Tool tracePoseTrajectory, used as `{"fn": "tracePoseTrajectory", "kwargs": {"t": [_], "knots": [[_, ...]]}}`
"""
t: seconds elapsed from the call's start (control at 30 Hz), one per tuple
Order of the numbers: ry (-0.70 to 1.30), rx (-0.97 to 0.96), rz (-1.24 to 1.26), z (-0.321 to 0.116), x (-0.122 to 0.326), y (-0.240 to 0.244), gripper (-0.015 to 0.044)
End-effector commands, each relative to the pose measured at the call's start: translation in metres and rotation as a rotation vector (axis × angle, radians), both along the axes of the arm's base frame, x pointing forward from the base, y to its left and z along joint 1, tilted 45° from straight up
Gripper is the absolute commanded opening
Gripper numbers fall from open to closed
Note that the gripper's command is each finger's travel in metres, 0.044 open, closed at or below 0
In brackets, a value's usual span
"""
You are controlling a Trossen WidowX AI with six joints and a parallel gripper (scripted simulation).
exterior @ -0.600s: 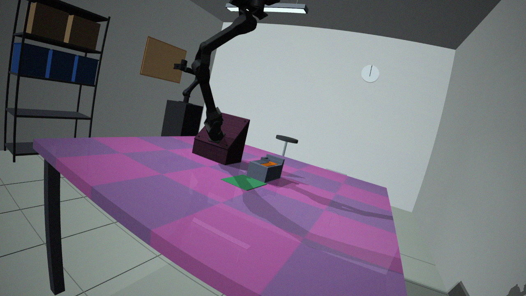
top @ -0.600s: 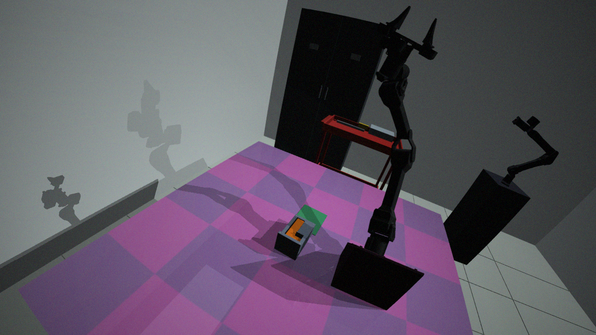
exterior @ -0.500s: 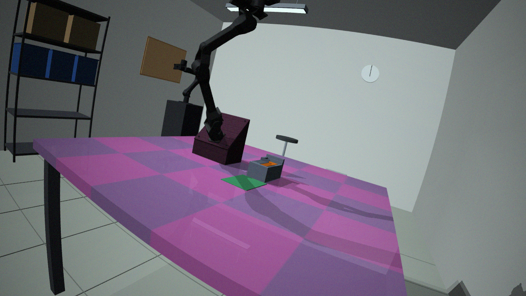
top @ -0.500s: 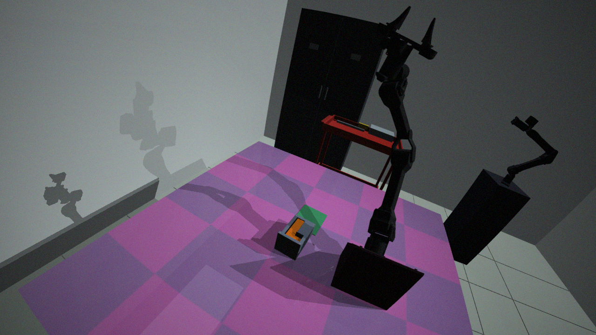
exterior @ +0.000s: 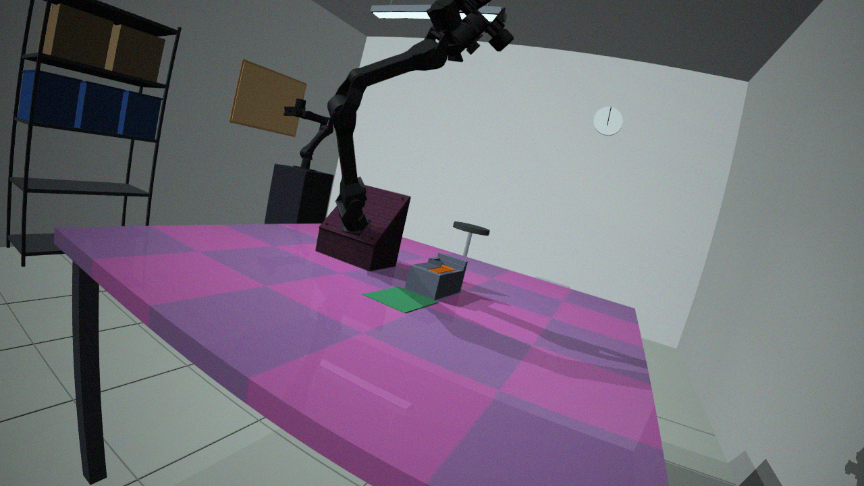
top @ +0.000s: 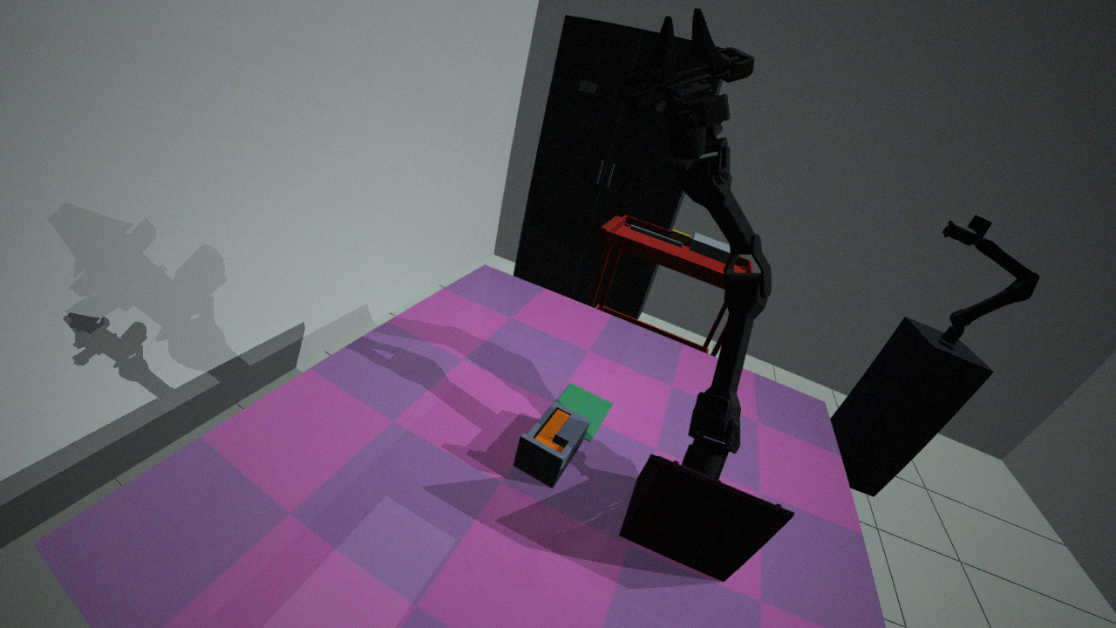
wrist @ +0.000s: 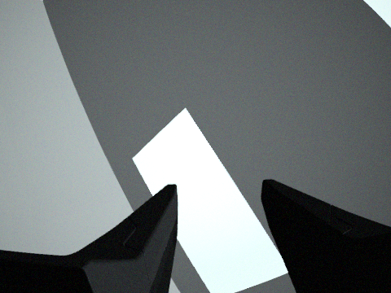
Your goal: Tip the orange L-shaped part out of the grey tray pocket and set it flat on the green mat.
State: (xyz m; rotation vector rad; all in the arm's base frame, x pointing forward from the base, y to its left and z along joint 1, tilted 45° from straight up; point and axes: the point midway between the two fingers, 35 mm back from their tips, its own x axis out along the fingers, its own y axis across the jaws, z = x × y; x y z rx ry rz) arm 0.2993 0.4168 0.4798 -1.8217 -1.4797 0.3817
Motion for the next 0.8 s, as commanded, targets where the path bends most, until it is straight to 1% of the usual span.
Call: {"fn": "tracePoseTrajectory", "kwargs": {"t": [0.0, 0.27, 0.37, 0.57, 0.77], "knots": [[0.431, -0.04, -0.088, -0.067, 0.041, 0.003, 0.018], [0.948, -0.052, -0.292, -0.162, 0.079, -0.01, 0.018], [1.152, -0.036, -0.399, -0.202, 0.089, -0.022, 0.018], [1.545, 0.058, -0.696, -0.282, 0.101, -0.057, 0.018], [1.81, 0.204, -1.025, -0.346, 0.099, -0.097, 0.018]]}}
